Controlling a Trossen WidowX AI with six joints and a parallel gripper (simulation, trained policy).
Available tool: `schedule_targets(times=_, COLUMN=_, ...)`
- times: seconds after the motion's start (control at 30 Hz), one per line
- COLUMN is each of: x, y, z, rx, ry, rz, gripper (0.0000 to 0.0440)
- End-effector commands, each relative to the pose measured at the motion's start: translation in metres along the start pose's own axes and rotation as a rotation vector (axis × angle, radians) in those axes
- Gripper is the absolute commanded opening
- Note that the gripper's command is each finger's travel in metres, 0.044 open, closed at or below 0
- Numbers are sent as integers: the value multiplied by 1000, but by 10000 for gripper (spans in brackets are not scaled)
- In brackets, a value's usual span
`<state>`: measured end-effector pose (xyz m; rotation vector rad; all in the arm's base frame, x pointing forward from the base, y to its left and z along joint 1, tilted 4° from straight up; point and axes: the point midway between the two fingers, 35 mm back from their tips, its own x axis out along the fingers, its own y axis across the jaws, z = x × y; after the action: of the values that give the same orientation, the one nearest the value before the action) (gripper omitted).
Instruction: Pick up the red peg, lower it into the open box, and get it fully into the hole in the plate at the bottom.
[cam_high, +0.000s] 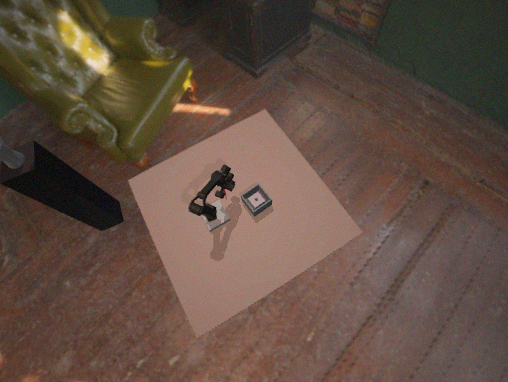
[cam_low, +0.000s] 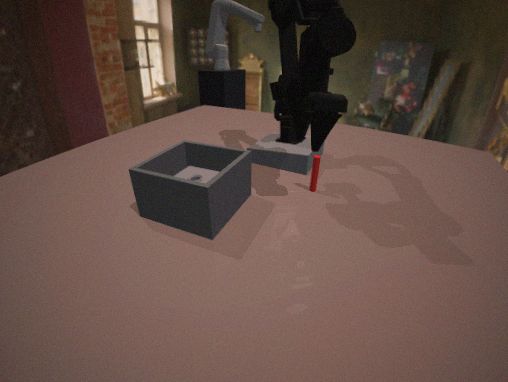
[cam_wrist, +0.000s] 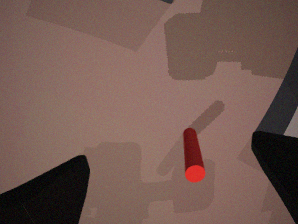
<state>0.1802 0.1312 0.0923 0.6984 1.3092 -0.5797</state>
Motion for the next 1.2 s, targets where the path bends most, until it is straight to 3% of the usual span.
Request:
schedule_targets(times=0.0, x=12, y=-6, z=-4, rx=27, ry=18, rz=-32, gripper=440)
schedule_targets(times=0.47, x=67, y=-14, z=-19, rx=129, ry=58, rz=-33, gripper=430)
schedule_targets(times=0.6, x=76, y=-20, z=-23, rx=157, ry=75, rz=-54, gripper=348)
schedule_targets(times=1.03, x=76, y=-21, z=-25, rx=171, ry=164, rz=-90, gripper=11)
schedule_targets(times=1.17, x=66, y=-16, z=-17, rx=136, ry=128, rz=-58, gripper=0)
